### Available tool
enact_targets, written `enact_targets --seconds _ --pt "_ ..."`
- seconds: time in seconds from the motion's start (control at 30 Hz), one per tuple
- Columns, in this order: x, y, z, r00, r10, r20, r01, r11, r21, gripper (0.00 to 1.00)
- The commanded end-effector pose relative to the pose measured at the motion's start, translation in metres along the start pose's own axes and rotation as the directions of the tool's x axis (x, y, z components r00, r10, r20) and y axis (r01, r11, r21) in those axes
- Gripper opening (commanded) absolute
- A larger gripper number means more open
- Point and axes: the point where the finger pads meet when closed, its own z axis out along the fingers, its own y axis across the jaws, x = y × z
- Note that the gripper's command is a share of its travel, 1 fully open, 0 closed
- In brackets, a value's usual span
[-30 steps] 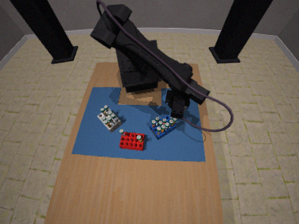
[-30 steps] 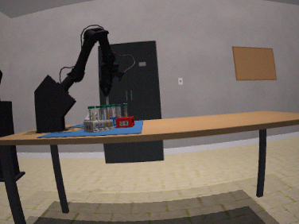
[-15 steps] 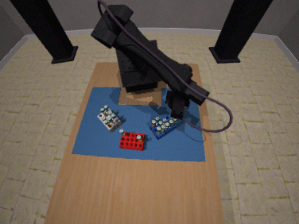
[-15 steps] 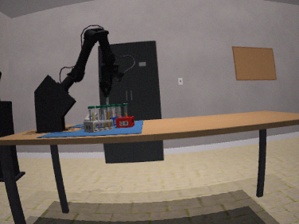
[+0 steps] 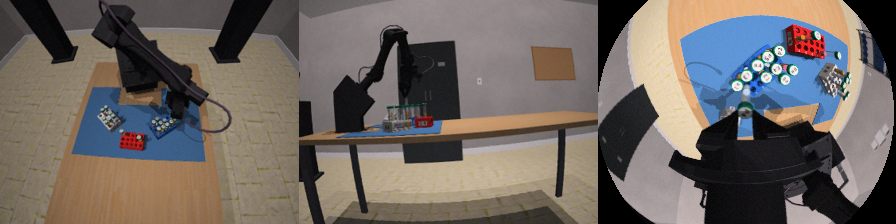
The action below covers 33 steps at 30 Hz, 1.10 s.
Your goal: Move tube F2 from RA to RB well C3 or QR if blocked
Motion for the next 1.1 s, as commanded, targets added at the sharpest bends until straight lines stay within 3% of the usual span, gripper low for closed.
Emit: enact_targets --seconds 0.0,0.3,0.33,0.8,0.97,1.07 --pt "-0.005 0.003 0.001 1.0 0.01 0.01 -0.01 1.0 -0.012 0.0" --pt "0.002 -0.001 0.008 1.0 -0.004 -0.003 0.004 1.0 0.007 0.0" --pt "-0.011 0.011 -0.005 0.999 0.023 0.026 -0.022 0.999 -0.05 0.0" --pt "0.002 0.0 0.013 1.0 -0.008 -0.004 0.008 1.0 0.004 0.0" --pt "0.003 -0.002 0.015 1.0 -0.008 -0.006 0.008 1.0 0.009 0.0" --pt "-0.007 0.005 0.009 1.0 0.014 0.016 -0.013 1.0 -0.019 0.0"
